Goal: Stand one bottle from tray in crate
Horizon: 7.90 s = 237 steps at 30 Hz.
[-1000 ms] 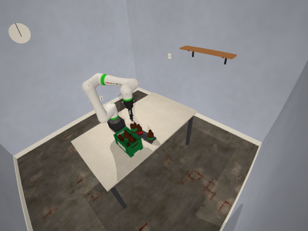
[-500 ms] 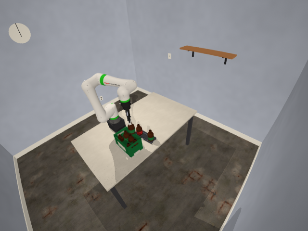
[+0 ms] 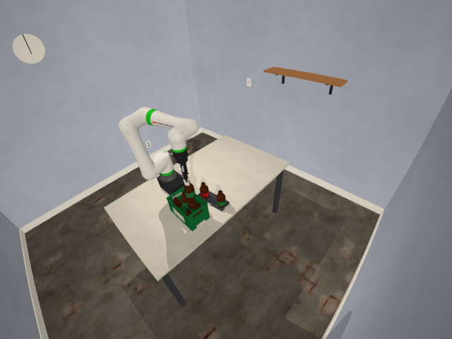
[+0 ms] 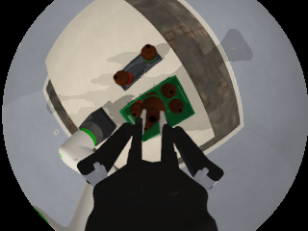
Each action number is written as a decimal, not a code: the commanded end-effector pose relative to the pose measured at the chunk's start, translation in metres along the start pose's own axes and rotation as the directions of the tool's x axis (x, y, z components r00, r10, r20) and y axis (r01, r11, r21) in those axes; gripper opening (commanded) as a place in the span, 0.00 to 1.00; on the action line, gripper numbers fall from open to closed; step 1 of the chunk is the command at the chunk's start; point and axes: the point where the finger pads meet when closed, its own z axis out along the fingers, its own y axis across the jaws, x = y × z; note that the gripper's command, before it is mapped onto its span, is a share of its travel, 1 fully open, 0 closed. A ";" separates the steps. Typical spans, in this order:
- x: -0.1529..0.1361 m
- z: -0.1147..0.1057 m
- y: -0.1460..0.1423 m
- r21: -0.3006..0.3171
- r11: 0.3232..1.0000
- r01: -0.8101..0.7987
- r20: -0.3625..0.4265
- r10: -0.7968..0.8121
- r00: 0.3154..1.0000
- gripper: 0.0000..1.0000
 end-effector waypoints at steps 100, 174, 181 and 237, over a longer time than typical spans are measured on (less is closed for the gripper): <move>-0.074 0.000 0.049 0.000 1.000 0.000 0.000 0.000 1.000 0.00; -0.074 0.029 0.049 0.000 1.000 0.000 0.000 0.000 1.000 0.00; -0.074 0.034 0.049 0.000 1.000 0.000 0.000 0.000 1.000 0.00; -0.074 0.039 0.049 0.000 1.000 0.000 0.000 0.000 1.000 0.00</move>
